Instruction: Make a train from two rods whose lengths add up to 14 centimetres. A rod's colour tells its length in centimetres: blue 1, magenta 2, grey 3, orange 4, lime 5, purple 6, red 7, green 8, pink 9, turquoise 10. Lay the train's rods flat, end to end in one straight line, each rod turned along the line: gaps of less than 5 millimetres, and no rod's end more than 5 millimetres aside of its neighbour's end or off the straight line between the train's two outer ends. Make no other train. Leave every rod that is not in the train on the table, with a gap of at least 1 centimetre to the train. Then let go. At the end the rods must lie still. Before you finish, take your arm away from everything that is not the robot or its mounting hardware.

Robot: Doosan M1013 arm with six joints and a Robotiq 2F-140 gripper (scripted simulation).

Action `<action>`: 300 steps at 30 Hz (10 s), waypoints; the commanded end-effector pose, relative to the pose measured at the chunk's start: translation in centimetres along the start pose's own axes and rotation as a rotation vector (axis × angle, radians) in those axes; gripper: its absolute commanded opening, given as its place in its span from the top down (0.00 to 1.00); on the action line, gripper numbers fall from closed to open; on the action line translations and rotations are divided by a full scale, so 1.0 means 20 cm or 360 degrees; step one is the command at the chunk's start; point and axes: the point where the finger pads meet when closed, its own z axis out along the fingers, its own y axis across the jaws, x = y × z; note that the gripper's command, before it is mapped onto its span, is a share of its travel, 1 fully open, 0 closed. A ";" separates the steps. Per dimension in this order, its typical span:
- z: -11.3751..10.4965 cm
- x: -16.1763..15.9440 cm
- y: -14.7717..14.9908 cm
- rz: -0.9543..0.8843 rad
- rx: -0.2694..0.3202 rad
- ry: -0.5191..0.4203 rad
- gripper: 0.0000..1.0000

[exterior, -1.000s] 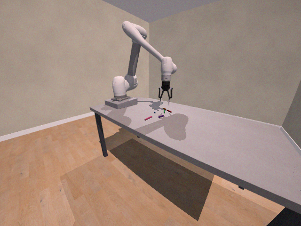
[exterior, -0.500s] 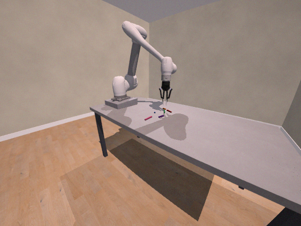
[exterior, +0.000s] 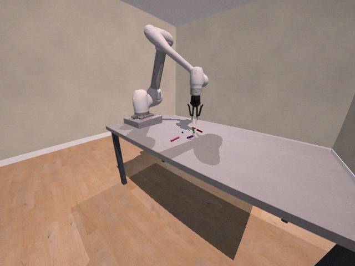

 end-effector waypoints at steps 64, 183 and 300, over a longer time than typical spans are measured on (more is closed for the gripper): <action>0.26 0.00 0.00 -0.0001 0.0000 0.0001 0.85; 0.34 0.00 0.00 -0.0001 0.0000 0.0001 0.97; 0.27 -0.44 0.09 0.1283 0.0000 0.0001 0.97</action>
